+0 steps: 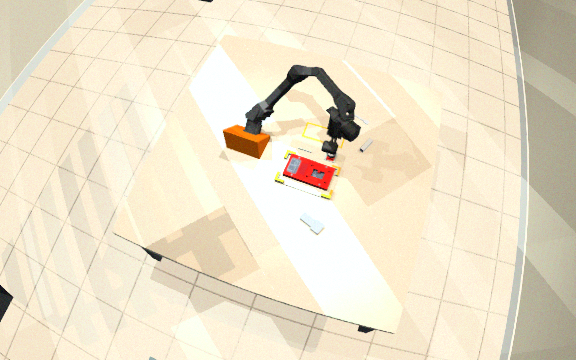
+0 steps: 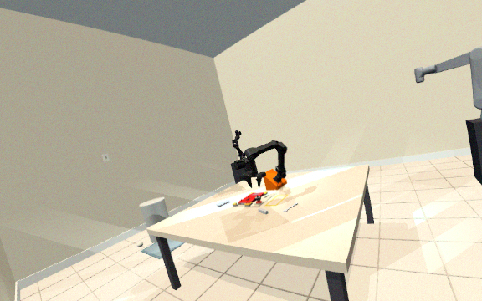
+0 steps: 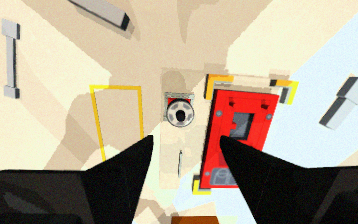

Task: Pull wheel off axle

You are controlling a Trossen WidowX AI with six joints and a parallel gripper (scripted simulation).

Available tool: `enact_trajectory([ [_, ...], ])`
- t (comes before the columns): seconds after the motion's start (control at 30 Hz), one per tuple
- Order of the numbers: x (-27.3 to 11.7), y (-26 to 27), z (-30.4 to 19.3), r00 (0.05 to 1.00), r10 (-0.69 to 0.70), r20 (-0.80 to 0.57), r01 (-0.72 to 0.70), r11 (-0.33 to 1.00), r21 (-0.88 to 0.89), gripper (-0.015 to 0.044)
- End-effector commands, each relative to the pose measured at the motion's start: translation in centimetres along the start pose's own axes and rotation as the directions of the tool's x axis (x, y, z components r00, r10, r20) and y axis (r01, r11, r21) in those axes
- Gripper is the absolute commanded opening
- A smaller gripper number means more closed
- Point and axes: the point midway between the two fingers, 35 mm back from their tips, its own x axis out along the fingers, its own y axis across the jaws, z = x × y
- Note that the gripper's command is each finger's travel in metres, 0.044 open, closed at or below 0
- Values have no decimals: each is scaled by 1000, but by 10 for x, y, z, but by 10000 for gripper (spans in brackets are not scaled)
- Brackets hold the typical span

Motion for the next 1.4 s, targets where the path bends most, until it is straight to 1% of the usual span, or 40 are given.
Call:
enact_trajectory([
  [0.0,8,1,2,1000,7,-3,-7,1000,5,300],
  [0.33,71,3,4,1000,10,-2,-10,1000,4,300],
  [0.47,76,3,3,1000,11,-2,-11,1000,4,300],
  [0.57,74,4,3,1000,5,-11,-5,1000,-3,221],
  [0.87,74,4,3,1000,5,-11,-5,1000,-3,161],
  [1.07,73,4,3,1000,5,-10,-5,1000,-3,4],
  [1.37,70,4,3,1000,5,-10,-5,1000,-2,0],
])
